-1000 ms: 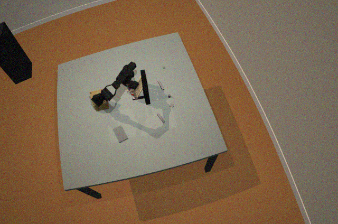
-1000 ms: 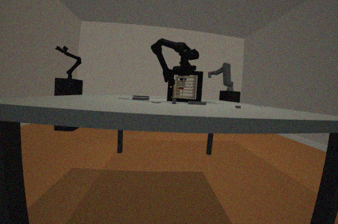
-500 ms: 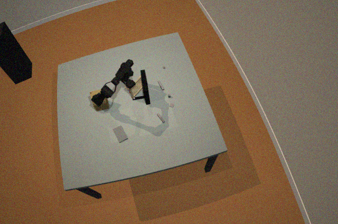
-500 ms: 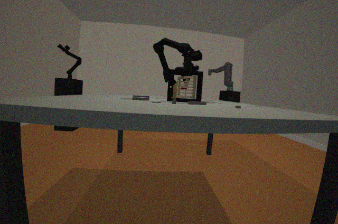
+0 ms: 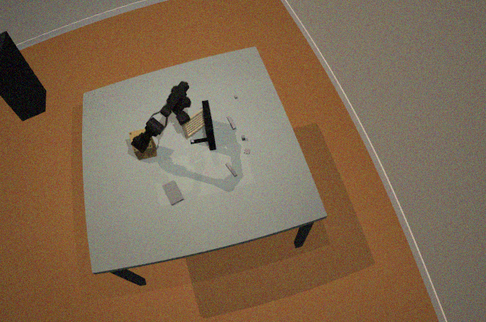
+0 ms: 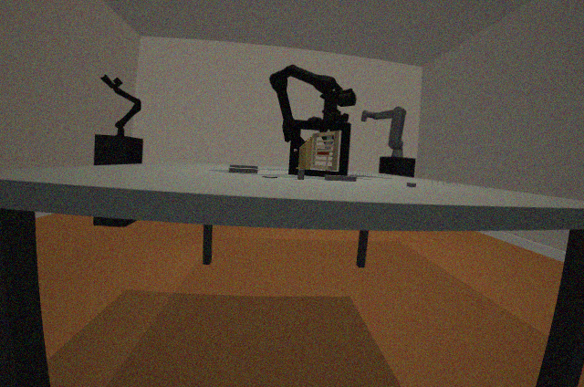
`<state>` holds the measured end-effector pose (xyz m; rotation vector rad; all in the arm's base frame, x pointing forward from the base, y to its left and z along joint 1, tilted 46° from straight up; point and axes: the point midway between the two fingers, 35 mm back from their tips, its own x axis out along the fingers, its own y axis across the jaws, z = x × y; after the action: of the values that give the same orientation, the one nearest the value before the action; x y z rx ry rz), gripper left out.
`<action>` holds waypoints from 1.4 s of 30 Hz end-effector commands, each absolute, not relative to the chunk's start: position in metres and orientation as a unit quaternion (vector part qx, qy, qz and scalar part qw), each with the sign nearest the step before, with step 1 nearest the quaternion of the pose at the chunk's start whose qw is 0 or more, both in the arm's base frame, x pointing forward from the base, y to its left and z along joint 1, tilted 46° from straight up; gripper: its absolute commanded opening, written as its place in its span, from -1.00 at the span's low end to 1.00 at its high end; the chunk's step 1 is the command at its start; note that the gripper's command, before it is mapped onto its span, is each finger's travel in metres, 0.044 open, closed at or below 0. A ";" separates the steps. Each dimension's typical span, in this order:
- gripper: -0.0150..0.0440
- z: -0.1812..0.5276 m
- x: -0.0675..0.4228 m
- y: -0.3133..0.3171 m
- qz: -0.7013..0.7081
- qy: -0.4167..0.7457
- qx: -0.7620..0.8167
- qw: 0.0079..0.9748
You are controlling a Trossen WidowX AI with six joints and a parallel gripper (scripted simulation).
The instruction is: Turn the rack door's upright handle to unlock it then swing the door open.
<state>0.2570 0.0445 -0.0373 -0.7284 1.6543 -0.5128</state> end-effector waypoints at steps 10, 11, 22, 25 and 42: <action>-0.41 -0.056 0.261 0.063 -0.295 0.683 -0.246 0.621; -0.41 -0.057 0.261 0.064 -0.301 0.681 -0.240 0.623; -0.41 -0.075 0.270 0.081 -0.365 0.648 -0.178 0.644; -0.41 -0.079 0.273 0.085 -0.382 0.638 -0.161 0.649; -0.41 -0.086 0.278 0.092 -0.408 0.622 -0.133 0.655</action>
<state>0.2781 0.0915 -0.0863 -0.3086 1.4128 -0.9195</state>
